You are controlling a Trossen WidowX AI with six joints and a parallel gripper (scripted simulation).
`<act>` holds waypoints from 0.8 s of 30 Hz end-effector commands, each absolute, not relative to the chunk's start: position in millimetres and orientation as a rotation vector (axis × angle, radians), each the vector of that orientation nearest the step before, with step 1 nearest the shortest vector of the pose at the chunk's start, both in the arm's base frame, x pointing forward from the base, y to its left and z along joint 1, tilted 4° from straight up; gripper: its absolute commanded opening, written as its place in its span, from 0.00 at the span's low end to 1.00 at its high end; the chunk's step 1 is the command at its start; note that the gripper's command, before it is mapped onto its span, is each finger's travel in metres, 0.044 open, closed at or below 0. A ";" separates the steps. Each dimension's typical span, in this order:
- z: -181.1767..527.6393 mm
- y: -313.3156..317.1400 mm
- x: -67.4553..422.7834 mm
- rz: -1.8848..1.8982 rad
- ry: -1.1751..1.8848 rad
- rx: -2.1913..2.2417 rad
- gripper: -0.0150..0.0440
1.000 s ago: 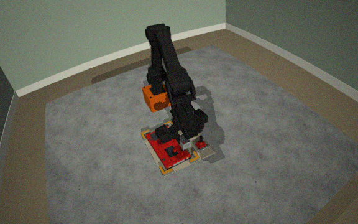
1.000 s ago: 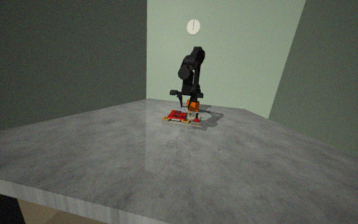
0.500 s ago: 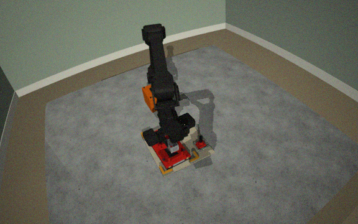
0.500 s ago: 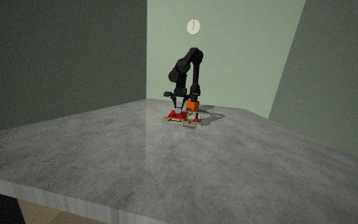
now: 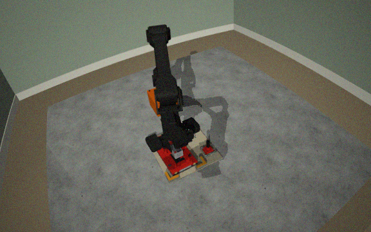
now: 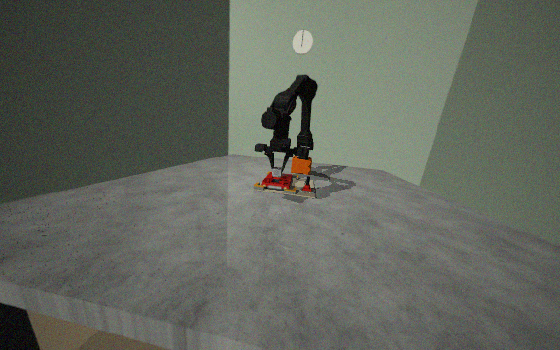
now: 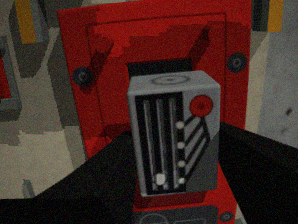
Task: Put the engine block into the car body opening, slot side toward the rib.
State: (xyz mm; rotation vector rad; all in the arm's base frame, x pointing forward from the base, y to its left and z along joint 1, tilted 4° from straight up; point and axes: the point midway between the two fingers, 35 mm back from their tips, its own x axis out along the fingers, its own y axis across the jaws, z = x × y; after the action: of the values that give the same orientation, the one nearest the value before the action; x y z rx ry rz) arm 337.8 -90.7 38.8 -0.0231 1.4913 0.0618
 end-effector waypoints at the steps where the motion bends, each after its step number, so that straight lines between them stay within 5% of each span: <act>1: 38.4 -90.0 337.8 0.069 1.489 -0.026 0.52; 24: 38.2 -89.2 338.2 0.063 1.490 -0.019 0.52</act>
State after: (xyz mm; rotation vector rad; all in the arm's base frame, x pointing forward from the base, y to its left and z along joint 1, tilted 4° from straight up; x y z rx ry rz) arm 337.8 -89.7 38.4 -0.0250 1.4920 0.0643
